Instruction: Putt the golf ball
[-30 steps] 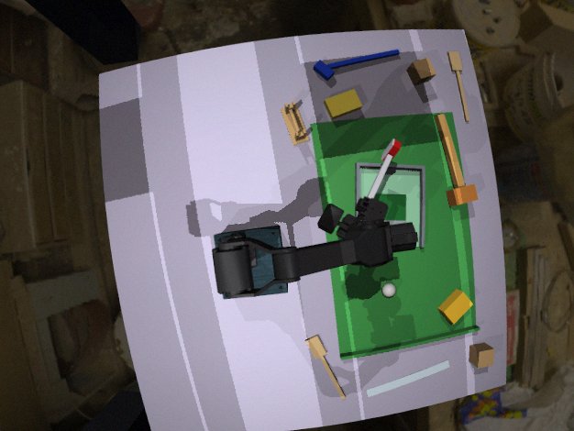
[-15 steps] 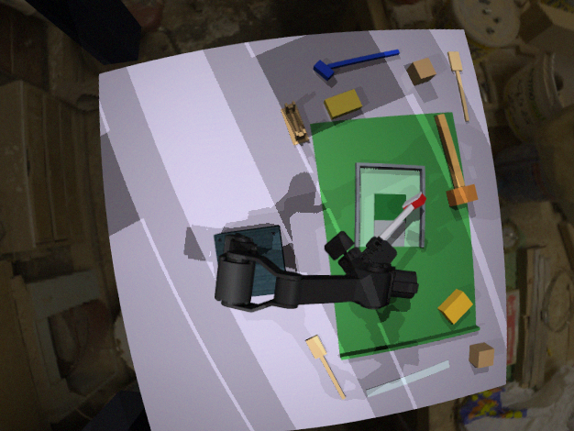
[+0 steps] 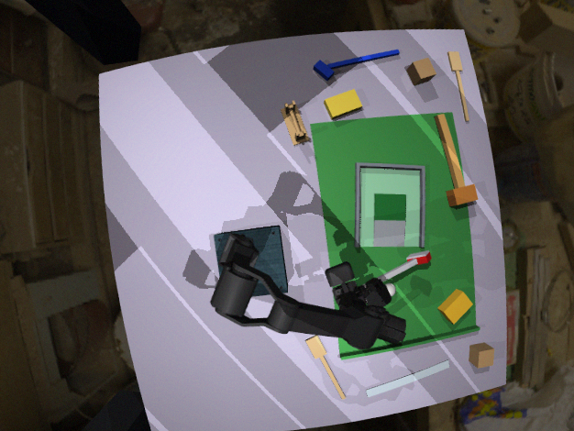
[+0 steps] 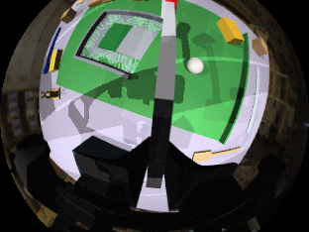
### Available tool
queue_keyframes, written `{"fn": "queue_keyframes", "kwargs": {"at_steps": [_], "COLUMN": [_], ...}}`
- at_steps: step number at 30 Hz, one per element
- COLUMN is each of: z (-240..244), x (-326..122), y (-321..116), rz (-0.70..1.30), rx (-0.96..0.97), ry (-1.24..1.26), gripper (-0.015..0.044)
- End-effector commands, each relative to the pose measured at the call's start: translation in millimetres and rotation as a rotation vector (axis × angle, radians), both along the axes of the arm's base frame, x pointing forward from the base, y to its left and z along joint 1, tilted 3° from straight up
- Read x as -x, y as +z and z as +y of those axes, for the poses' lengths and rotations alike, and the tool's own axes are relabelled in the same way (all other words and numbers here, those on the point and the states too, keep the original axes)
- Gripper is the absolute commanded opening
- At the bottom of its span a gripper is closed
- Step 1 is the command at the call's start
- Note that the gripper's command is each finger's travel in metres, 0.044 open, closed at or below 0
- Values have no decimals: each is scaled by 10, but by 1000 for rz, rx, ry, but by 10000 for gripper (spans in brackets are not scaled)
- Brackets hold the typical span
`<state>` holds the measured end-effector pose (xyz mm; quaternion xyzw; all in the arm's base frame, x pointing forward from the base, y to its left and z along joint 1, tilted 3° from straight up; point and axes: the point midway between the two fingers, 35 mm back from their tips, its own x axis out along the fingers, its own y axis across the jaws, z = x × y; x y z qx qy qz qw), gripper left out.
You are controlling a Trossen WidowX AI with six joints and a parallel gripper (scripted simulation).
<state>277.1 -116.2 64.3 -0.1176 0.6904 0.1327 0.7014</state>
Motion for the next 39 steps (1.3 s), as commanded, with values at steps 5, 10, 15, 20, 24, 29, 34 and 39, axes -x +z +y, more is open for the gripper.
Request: {"fn": "queue_keyframes", "kwargs": {"at_steps": [5,10,15,20,24,29,34,39], "z": [-422,-659,-813,-816,-820,-817,-818,-820], "x": [194,357,484,483,486,499,499,500], "y": [41,56,67,14,-147,-334,-360,-435], "rz": [21,38,50,50,50,50,50,50], "rx": [24,36,43,43,43,43,43,43], "ry": [-192,-308,-389,-389,-389,-389,-389,-389], "gripper": [0,0,0,0,0,0,0,0]}}
